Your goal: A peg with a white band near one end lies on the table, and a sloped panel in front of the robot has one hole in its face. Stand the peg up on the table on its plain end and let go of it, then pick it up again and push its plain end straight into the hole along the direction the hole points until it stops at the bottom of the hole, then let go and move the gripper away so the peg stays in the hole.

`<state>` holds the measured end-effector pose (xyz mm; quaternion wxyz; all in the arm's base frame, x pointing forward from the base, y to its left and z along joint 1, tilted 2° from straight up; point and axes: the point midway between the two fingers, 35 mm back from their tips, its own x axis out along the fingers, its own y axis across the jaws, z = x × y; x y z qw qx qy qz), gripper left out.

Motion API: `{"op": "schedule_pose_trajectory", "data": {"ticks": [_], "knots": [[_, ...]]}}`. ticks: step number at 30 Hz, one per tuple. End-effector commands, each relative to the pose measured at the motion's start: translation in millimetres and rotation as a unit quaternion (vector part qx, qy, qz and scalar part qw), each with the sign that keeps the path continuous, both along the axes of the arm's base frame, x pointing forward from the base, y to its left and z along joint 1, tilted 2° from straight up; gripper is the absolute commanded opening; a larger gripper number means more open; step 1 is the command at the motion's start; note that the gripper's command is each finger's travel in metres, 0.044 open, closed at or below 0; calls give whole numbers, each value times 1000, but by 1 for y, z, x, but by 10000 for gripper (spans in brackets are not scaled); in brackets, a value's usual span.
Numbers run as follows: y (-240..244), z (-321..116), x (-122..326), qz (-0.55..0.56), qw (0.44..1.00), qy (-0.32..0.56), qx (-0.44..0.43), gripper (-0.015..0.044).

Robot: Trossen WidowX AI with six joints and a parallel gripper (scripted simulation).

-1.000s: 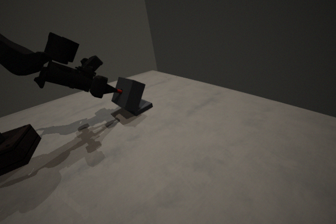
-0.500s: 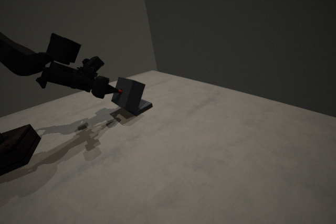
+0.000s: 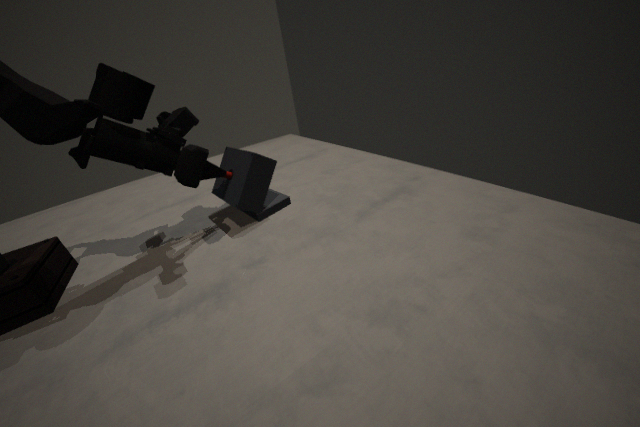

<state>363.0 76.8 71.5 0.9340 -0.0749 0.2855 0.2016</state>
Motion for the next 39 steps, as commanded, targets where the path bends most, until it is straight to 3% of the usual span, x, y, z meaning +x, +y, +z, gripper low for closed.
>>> {"op": "schedule_pose_trajectory", "data": {"ticks": [1,11,39], "knots": [[0,0,0,0,1000,0,0,184],[-1,2,-2,0,1000,0,0,440],[-11,19,-19,-2,1000,-1,0,440]]}}
